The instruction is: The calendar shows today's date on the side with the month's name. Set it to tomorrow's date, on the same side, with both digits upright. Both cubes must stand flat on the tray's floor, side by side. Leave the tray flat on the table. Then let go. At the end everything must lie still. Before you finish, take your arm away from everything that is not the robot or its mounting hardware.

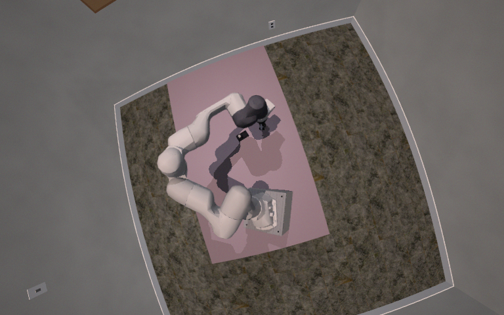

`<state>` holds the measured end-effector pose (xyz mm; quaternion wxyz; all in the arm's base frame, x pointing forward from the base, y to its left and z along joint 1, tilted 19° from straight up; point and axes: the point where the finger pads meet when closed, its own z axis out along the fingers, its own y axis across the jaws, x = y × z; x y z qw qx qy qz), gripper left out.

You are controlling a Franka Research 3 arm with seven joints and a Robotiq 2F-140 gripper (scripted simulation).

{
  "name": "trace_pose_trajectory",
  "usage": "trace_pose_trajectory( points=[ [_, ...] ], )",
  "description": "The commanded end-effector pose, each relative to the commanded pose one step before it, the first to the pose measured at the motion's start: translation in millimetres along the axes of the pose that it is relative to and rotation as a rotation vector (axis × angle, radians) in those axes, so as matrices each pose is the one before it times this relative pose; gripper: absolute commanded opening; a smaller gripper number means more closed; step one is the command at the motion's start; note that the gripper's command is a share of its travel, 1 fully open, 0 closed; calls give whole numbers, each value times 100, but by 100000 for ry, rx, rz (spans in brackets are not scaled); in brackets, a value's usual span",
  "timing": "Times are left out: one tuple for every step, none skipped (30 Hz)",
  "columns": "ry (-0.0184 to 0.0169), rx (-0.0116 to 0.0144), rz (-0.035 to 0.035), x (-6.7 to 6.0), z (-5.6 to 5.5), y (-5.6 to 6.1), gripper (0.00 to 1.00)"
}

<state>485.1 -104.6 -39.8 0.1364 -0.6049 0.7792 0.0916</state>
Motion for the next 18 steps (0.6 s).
trace_pose_trajectory(
  points=[
    [206,235,-723,82,21,-138,16],
    [0,0,0,0,0,0,16],
    [0,0,0,0,0,0,16],
    [0,0,0,0,0,0,16],
    [0,0,-1,0,0,0,16],
    [0,0,-8,0,0,0,16],
    [0,0,-20,-1,0,0,16],
    [0,0,-34,-2,0,0,16],
    [0,0,-49,-3,0,-1,16],
    [0,0,-62,-3,0,-1,16],
    [0,0,-74,-4,0,-1,16],
    [0,0,-82,-5,0,-1,16],
    [0,0,0,0,0,0,16],
    [0,0,0,0,0,0,16],
    [0,0,-86,-5,0,-1,16],
    [0,0,-86,-5,0,-1,16],
    [0,0,-82,-5,0,-1,16],
    [0,0,-74,-4,0,-1,16]
  ],
)
